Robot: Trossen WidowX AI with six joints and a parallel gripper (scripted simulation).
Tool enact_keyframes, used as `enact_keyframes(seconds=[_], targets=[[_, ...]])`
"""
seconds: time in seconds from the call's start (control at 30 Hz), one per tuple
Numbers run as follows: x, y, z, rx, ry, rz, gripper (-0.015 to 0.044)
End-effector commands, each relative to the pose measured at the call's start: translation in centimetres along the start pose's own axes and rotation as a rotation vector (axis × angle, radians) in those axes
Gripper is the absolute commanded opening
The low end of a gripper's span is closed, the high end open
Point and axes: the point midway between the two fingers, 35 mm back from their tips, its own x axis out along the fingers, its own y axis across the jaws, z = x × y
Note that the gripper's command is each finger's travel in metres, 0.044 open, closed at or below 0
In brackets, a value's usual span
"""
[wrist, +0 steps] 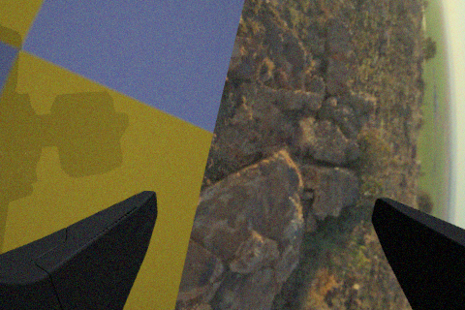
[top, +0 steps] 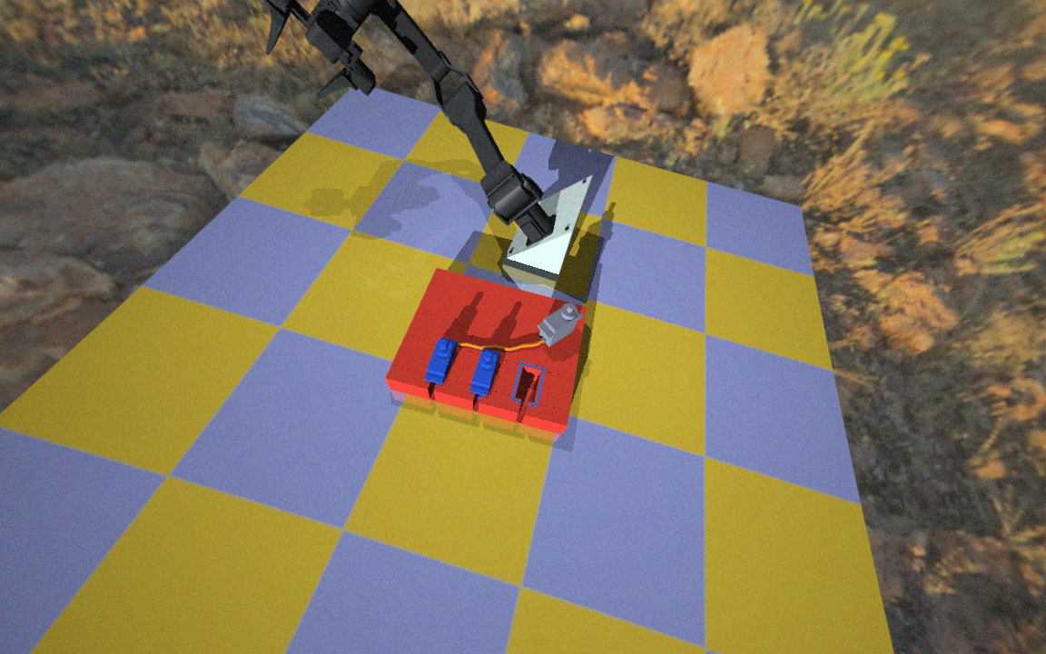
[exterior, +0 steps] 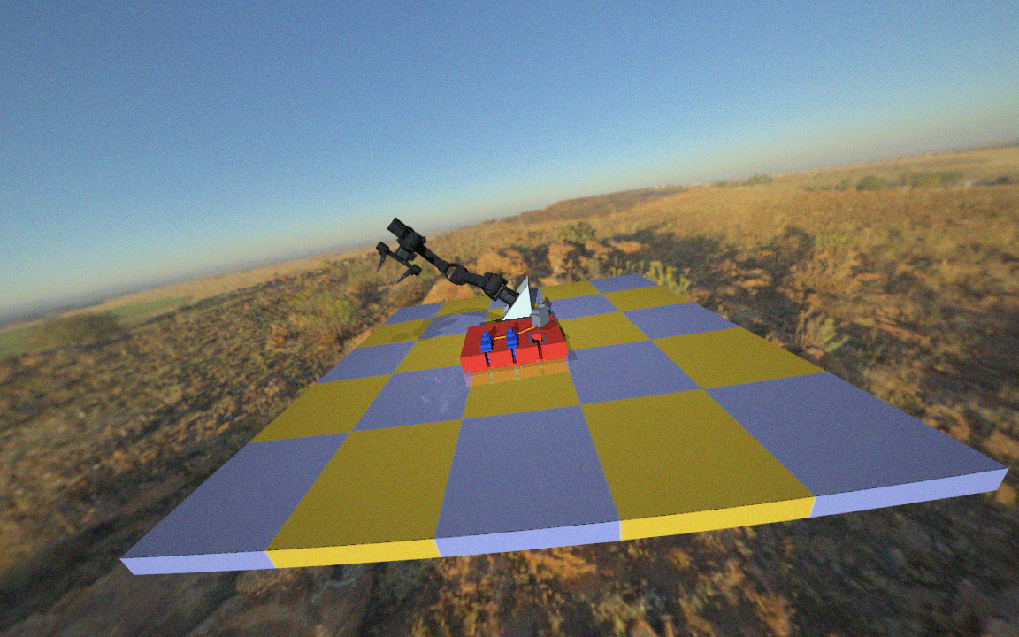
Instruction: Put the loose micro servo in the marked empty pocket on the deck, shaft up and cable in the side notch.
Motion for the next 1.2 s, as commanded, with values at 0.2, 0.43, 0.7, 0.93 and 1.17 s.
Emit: enact_keyframes(seconds=[0.2,0.43,0.7,0.93,1.17], targets=[[0.3,-1.0,3.9,0.055,-0.058,0.016,0.0440],[0.3,-1.3,8.4,0.084,-0.131,0.058,0.0440],[0.3,-1.2,14.0,0.122,-0.212,0.117,0.0440],[0.0,-0.8,17.4,0.151,-0.265,0.165,0.0440],[-0.4,0.1,21.8,0.199,-0.314,0.242,0.0440]])
